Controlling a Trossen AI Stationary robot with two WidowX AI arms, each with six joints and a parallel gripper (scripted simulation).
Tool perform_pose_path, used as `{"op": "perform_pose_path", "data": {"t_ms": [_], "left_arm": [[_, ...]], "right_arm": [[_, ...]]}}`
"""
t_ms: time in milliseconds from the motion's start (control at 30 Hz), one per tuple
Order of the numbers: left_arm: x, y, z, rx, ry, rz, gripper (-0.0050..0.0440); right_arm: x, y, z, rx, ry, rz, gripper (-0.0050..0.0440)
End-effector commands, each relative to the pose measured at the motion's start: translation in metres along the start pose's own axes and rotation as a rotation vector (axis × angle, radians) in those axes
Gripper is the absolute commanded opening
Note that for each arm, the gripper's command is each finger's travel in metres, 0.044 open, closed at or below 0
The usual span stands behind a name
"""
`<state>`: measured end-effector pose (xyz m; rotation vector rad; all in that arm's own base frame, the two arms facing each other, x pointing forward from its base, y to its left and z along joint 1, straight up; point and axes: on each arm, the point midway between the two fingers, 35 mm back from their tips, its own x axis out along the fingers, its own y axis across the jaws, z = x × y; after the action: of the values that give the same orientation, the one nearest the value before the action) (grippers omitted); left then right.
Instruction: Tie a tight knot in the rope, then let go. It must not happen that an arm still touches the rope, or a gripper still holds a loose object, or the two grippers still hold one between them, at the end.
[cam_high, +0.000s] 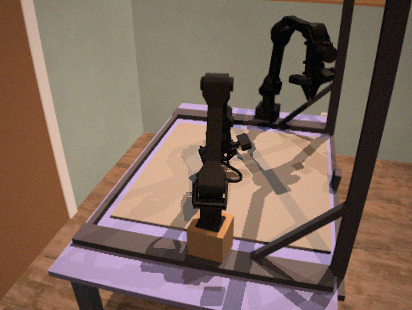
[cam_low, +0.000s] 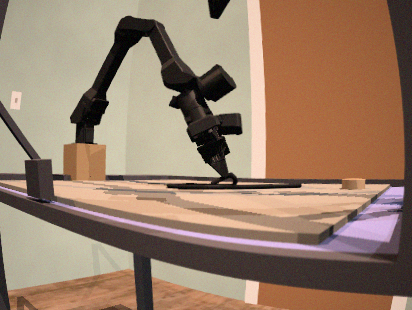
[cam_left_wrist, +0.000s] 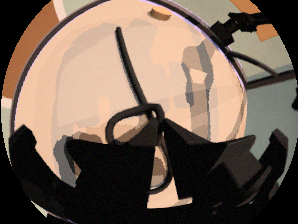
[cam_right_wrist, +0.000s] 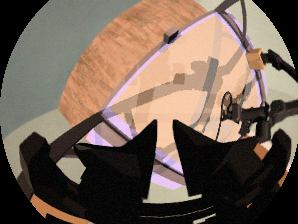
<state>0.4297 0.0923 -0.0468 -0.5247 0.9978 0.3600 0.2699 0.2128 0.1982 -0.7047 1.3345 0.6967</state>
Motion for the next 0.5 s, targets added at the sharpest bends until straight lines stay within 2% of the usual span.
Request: {"op": "perform_pose_path", "data": {"t_ms": [0, 467], "left_arm": [[-0.0005, -0.0118, 0.0109, 0.000, -0.022, -0.009, 0.0030], [0.0059, -0.0195, 0.0127, 0.000, -0.022, -0.009, 0.0030]], "right_arm": [[-0.0072, -0.0001, 0.0006, 0.003, -0.022, -0.002, 0.0085], [-0.0072, -0.0001, 0.0006, 0.003, -0.022, -0.002, 0.0085]]}}
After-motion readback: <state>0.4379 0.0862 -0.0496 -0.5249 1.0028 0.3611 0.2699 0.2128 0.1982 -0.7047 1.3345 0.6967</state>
